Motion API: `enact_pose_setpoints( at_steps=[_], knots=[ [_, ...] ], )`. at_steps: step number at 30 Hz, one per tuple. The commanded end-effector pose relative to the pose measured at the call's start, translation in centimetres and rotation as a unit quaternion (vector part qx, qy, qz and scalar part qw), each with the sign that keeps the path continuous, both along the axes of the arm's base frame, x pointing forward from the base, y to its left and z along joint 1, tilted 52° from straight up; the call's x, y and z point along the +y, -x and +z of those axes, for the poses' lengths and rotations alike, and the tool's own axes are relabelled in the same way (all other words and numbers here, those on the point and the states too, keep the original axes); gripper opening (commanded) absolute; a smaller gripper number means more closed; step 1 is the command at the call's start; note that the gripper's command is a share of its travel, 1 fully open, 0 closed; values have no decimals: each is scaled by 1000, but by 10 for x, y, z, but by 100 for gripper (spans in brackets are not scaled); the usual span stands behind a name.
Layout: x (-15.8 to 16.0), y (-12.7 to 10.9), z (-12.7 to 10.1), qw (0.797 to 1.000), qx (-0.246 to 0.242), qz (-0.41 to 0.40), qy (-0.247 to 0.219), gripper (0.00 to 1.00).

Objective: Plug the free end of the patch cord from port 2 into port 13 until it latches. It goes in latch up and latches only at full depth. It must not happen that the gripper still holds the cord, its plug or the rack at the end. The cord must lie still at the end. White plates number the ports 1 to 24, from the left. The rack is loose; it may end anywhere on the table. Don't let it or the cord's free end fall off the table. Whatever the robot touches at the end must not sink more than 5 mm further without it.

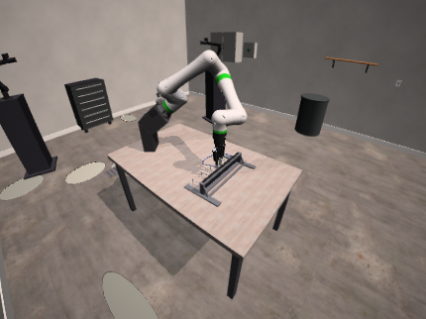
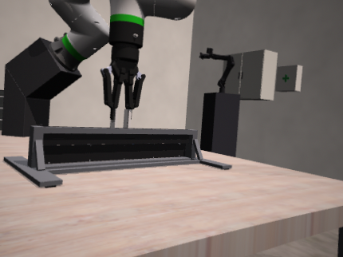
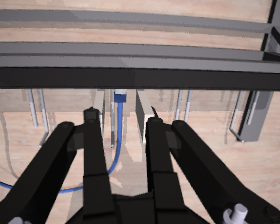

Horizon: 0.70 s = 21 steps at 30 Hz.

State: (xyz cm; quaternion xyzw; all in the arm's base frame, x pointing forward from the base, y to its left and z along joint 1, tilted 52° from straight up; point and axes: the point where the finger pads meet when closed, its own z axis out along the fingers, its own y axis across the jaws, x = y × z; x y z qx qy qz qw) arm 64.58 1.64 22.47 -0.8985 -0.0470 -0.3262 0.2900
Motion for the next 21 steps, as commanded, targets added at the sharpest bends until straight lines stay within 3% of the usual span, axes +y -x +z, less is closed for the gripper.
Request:
enact_pose_setpoints(
  at_steps=[1, 21],
  knots=[
    [-2, 1, 2, 1000, 0, 0, 0, 22],
    [-32, 32, 35, 1000, 0, 0, 0, 22]
  ],
)
